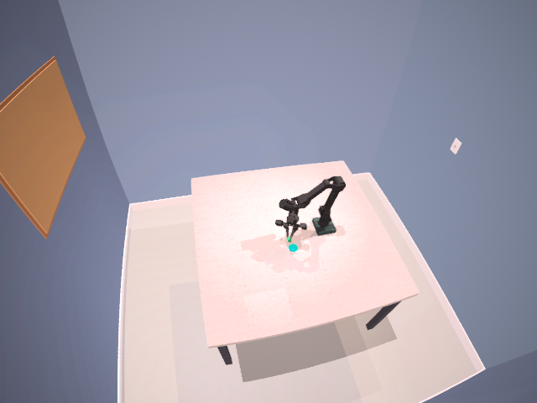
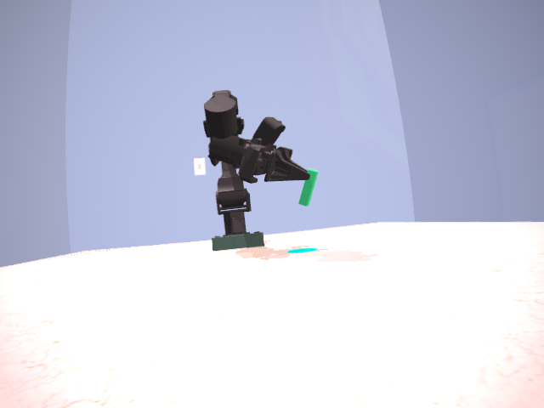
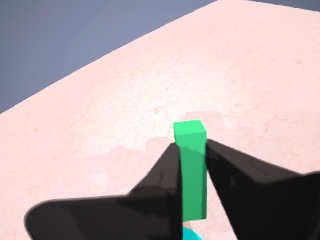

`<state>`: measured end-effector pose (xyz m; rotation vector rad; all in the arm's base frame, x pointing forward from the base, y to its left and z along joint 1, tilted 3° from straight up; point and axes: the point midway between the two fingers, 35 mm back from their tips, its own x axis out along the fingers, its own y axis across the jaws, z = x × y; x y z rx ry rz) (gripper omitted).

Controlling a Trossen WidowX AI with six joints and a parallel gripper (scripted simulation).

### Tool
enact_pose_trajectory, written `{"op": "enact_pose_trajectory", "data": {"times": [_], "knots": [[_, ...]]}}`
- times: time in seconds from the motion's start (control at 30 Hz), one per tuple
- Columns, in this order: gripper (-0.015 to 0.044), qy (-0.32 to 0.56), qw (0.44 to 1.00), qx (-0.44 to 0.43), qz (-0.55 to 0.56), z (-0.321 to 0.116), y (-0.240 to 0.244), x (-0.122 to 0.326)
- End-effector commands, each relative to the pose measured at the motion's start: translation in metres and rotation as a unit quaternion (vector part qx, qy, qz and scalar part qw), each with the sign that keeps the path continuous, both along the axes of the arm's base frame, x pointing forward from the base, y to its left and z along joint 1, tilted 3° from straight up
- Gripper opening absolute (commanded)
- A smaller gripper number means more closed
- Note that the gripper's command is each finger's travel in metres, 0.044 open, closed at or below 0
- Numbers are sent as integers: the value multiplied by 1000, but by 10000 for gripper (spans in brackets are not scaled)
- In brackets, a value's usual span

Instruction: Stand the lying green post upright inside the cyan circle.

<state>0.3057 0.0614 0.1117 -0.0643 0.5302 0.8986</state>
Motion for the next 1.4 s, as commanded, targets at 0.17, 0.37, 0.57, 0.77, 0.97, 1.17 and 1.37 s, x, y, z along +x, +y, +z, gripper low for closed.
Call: {"op": "enact_pose_trajectory", "data": {"times": [0.17,0.37,0.57,0.77,0.97,1.17,1.37], "knots": [[23,-23,1000,19,2,3,-2,-5],[23,-37,999,31,4,5,-4,-8],[23,-52,998,42,6,6,-5,-12],[23,-67,996,52,9,7,-6,-16],[23,-82,995,61,12,9,-8,-20],[23,-96,993,71,15,10,-9,-25],[23,-111,991,79,19,12,-10,-30]]}}
